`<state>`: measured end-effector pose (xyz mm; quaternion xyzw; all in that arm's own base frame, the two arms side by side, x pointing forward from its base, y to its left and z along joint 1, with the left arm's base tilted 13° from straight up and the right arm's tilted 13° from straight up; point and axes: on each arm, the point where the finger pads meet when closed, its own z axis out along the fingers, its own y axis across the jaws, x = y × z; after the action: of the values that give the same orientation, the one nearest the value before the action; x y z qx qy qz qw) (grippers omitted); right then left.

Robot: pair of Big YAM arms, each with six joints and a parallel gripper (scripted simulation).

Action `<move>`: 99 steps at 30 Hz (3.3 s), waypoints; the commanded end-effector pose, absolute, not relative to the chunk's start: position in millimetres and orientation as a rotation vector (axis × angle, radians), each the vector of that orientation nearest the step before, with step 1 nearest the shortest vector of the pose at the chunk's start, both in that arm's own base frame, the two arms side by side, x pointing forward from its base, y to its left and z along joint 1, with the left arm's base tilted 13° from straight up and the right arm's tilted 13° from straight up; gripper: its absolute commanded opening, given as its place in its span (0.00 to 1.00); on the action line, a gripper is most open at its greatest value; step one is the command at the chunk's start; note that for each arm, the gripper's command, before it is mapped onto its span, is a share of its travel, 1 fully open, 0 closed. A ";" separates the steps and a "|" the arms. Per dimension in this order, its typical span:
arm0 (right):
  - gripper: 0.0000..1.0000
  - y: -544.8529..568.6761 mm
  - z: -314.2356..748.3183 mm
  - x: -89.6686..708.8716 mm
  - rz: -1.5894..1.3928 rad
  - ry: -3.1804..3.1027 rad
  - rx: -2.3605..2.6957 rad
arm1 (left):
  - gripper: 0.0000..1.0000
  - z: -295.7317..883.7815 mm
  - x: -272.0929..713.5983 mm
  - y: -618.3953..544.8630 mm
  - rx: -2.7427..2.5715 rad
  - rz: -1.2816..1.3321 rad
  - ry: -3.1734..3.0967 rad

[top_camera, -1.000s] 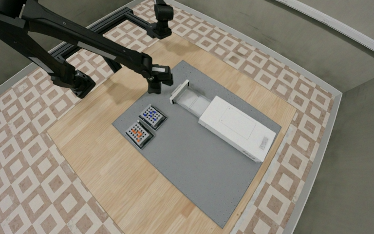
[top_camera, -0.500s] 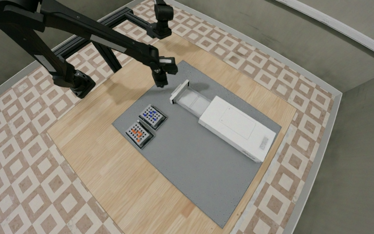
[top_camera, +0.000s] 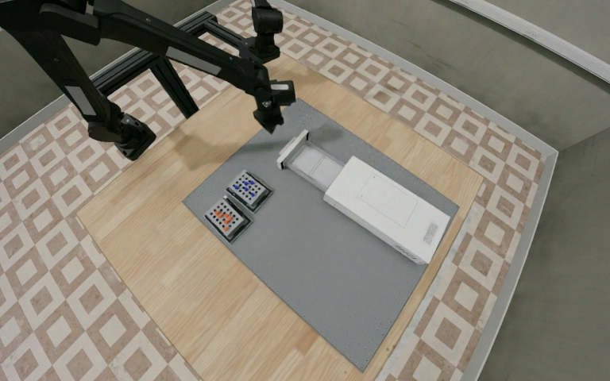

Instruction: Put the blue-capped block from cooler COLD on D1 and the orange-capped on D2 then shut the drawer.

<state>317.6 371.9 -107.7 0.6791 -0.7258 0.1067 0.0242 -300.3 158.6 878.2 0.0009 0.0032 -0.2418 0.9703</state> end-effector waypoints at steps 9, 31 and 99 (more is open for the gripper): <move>0.00 427.9 -116.6 314.1 0.310 -2.021 2.313 | 0.00 885.9 -279.0 148.5 0.012 -0.490 0.041; 0.00 422.7 -116.7 323.0 0.310 -2.045 2.295 | 0.00 885.9 -279.0 148.5 0.012 -0.490 0.041; 0.00 391.0 -179.9 319.9 0.317 -2.026 2.269 | 0.00 885.9 -279.0 148.5 0.012 -0.490 0.041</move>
<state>317.9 401.6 -158.7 0.7388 -0.6654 0.1021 0.0319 -300.3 158.6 878.2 0.0009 0.0032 -0.2418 0.9703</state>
